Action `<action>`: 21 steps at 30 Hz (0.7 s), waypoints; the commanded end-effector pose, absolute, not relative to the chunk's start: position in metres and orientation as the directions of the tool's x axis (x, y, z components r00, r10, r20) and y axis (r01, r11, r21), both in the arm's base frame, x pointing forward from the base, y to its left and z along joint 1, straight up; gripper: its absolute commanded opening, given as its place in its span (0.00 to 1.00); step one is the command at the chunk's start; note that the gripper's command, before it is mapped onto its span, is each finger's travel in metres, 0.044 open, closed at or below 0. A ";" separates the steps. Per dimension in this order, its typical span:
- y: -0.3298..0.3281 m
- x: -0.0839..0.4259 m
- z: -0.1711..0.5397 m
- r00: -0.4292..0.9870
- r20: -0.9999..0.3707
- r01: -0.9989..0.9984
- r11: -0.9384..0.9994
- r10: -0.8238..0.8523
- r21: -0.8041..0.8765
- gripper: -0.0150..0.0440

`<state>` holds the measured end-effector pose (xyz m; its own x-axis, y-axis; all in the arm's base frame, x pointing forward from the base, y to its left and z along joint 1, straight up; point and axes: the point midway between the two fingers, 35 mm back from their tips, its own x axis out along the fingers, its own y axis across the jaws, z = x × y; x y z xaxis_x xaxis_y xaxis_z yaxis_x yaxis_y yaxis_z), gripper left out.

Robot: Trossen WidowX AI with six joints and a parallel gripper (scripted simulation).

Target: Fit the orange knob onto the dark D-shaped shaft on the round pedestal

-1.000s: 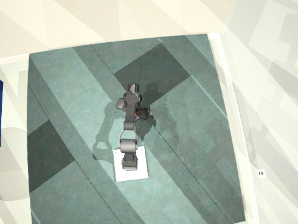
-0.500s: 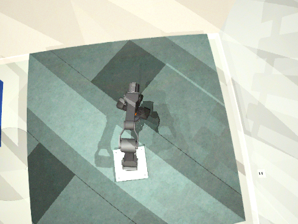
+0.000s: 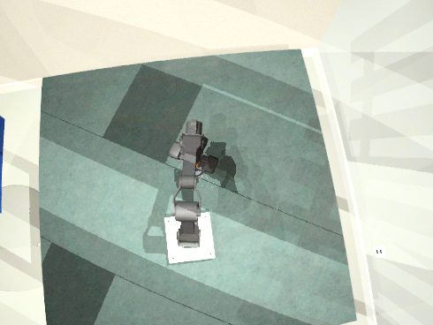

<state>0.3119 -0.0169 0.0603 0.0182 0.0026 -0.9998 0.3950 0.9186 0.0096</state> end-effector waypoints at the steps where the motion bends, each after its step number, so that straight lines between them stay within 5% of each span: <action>1: -0.018 0.312 0.059 0.018 -1.000 0.399 0.917 0.000 0.007 0.25; 21: -0.018 0.312 0.057 0.018 -1.000 0.399 0.917 0.000 0.007 0.25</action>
